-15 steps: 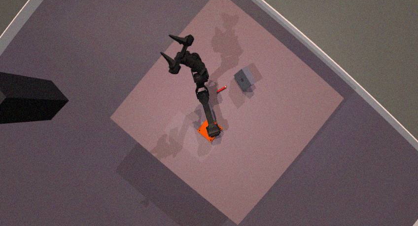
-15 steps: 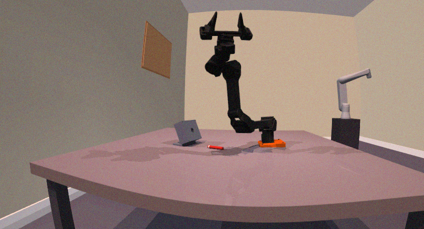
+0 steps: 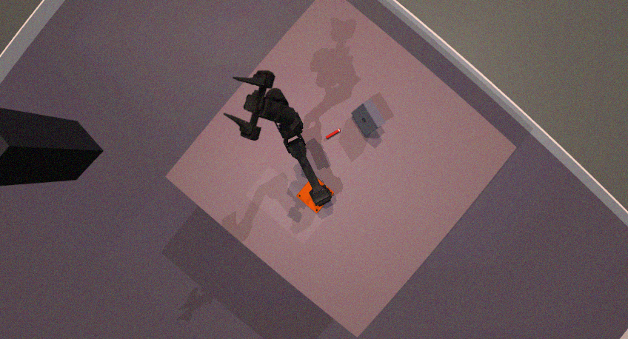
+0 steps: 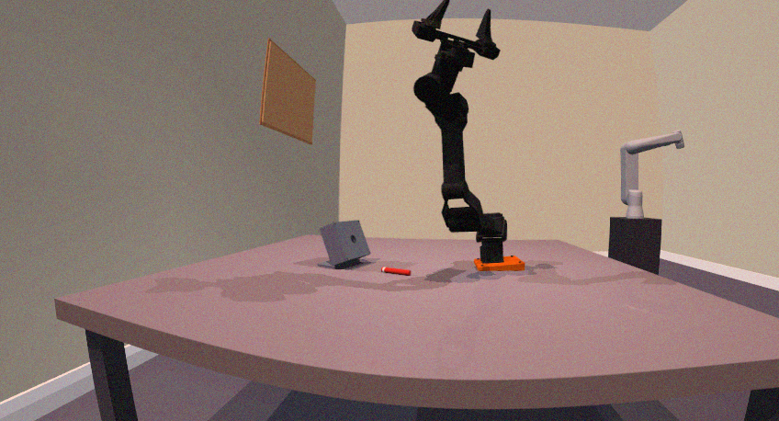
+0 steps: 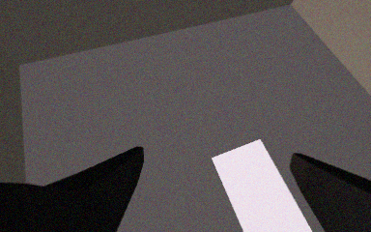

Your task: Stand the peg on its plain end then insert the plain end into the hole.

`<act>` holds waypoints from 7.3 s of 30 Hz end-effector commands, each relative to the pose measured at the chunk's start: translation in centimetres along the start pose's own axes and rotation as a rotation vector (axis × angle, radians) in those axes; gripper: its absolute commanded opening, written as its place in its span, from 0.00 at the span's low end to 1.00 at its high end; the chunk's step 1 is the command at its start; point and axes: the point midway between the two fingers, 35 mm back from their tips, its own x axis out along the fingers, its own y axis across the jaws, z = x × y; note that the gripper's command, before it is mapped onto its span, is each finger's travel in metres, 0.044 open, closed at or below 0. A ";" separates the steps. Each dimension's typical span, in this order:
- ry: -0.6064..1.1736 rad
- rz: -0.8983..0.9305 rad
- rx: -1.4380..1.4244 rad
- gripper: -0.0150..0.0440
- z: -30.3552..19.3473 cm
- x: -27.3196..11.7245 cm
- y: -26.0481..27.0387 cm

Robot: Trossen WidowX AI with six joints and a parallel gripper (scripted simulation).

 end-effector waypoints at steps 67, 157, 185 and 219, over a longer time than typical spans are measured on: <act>1.962 -0.582 0.432 1.00 -40.1 -35.3 -16.5; 3.471 1.557 0.402 1.00 10.1 -55.7 3.9; 3.472 1.556 0.401 1.00 13.0 -59.1 3.3; 3.471 1.558 0.401 0.41 13.5 -59.7 3.2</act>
